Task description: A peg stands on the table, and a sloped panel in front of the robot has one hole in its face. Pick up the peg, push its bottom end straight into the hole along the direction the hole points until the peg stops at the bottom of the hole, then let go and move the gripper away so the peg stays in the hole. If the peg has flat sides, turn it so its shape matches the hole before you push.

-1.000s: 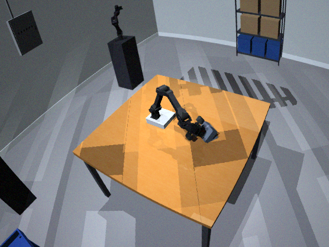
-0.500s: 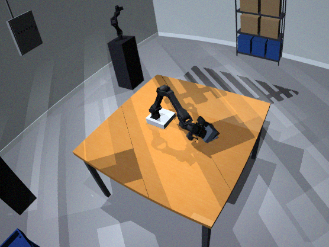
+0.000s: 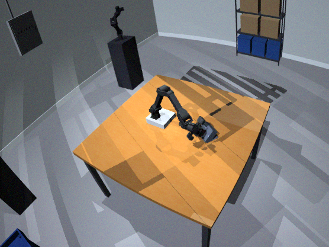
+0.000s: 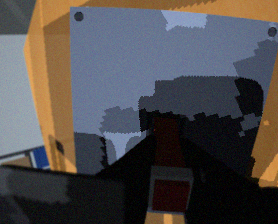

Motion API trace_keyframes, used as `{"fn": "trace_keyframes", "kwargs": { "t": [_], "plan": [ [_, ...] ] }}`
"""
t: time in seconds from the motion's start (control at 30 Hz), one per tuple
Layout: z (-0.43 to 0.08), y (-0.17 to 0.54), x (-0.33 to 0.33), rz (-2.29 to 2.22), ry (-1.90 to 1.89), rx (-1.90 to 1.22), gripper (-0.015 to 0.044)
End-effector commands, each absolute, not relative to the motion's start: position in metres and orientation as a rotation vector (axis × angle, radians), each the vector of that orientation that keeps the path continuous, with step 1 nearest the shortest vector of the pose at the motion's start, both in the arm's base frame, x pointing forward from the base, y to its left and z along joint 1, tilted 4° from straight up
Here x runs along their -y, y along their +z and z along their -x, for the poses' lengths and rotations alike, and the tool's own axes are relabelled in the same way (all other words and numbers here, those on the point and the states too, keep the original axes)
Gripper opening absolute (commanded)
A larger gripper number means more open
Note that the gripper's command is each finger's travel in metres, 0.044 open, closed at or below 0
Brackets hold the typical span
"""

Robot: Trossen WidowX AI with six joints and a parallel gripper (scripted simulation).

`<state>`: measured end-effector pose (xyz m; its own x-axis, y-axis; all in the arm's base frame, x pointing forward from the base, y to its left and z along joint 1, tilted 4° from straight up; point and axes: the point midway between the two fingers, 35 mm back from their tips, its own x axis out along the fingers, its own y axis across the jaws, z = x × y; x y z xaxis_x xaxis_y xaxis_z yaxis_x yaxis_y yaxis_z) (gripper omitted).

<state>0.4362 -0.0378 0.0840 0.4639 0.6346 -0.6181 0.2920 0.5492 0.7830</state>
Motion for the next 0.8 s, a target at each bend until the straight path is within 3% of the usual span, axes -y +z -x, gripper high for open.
{"fn": "trace_keyframes", "kwargs": {
  "t": [0.0, 0.43, 0.77],
  "plan": [
    [-0.436, 0.084, 0.038, -1.015, 0.262, -1.113, 0.0105],
    [-0.434, 0.087, 0.041, -1.015, 0.261, -1.114, 0.044],
    [-0.426, 0.099, 0.056, -1.013, 0.256, -1.118, 0.044]
  ]
}}
